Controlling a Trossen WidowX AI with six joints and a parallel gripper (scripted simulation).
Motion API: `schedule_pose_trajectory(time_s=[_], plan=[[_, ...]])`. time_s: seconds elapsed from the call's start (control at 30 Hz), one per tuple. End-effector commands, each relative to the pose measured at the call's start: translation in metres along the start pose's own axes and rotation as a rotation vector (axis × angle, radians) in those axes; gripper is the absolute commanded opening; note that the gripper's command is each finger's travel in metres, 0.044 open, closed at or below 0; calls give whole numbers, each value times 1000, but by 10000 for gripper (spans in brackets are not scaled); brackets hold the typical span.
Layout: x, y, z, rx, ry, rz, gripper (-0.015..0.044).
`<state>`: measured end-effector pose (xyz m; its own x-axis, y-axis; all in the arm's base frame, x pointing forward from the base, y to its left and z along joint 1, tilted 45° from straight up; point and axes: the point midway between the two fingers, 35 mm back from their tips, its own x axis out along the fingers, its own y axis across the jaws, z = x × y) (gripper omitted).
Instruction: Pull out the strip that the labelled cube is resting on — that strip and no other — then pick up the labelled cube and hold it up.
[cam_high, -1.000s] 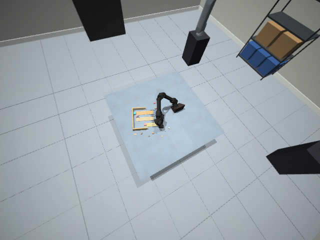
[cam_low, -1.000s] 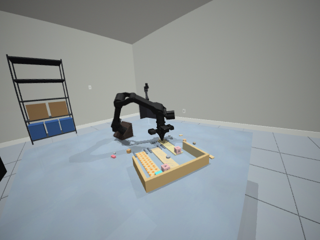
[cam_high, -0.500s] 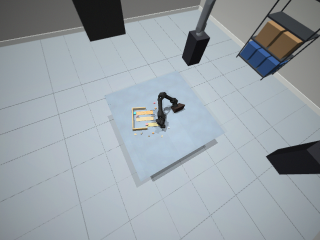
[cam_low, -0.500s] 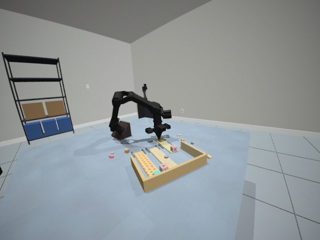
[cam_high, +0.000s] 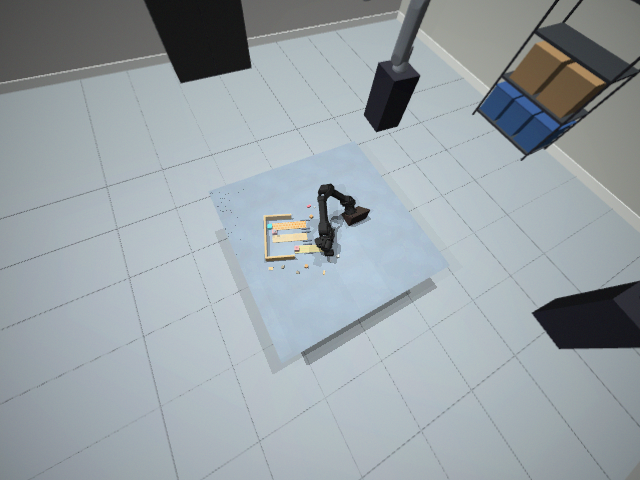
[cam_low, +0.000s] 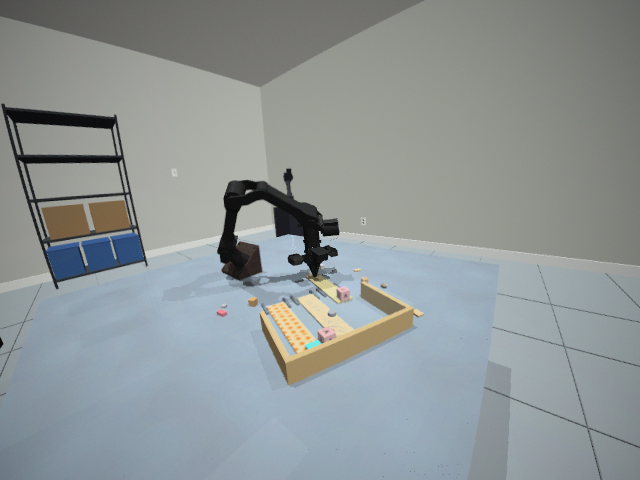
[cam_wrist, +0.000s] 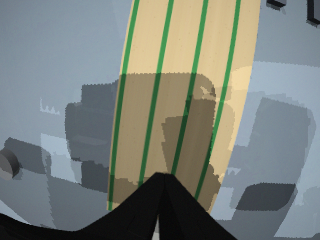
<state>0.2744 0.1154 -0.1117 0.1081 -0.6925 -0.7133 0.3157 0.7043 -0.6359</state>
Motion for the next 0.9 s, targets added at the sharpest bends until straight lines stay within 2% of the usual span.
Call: schedule_pose_trajectory(time_s=[0.0,0.7,0.87], plan=[[3,-3,-13,-5,25,-7,0],[3,-4,-37,-6,26,-7,0],[-40,1,-28,-6,26,-5,0]])
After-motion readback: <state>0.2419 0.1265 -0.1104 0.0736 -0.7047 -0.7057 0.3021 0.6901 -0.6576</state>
